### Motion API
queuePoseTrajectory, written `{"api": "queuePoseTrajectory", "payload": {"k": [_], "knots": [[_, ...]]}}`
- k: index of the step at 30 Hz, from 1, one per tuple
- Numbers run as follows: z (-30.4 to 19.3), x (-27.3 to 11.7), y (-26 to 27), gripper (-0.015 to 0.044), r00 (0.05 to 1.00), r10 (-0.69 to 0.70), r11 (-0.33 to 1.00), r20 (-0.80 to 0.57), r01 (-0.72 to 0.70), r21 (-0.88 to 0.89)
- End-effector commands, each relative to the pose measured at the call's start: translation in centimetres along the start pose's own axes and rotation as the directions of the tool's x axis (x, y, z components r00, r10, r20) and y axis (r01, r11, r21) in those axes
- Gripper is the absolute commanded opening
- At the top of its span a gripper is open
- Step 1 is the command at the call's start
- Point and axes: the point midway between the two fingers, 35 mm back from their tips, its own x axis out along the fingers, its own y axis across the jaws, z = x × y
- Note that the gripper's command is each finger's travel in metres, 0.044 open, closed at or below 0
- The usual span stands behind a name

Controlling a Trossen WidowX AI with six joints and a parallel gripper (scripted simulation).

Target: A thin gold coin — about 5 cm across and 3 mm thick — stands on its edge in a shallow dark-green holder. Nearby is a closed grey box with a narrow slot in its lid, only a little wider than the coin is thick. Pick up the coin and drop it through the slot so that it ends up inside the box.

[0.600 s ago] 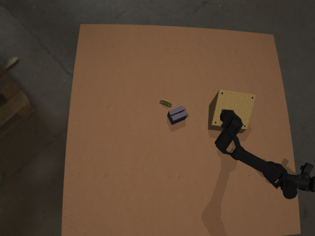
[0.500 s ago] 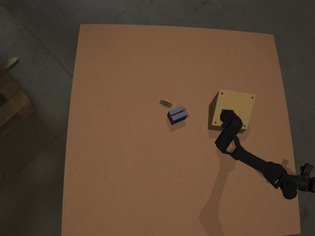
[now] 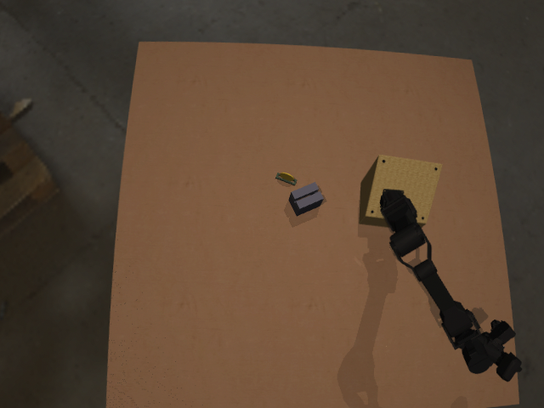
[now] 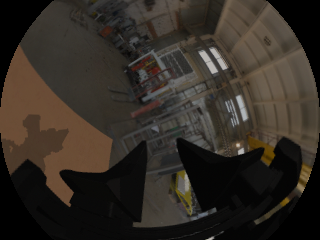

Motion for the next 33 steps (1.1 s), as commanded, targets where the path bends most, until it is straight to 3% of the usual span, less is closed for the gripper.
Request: {"api": "queuePoseTrajectory", "payload": {"k": [1,9,16,25,33], "knots": [[-4.1,-0.7,2.6,0.0161,0.993,0.077,0.994,-0.095,-0.069,0.085],[-13.7,-5.1,8.3,0.0161,0.915,0.243,0.941,-0.322,-0.143,0.306],[-21.0,-11.8,12.7,0.0161,0.785,0.374,0.861,-0.493,-0.096,0.499],[-27.8,-23.6,17.5,0.0161,0.555,0.515,0.732,-0.654,0.112,0.672],[-30.3,-36.4,20.9,0.0161,0.317,0.623,0.603,-0.716,0.388,0.697]]}}
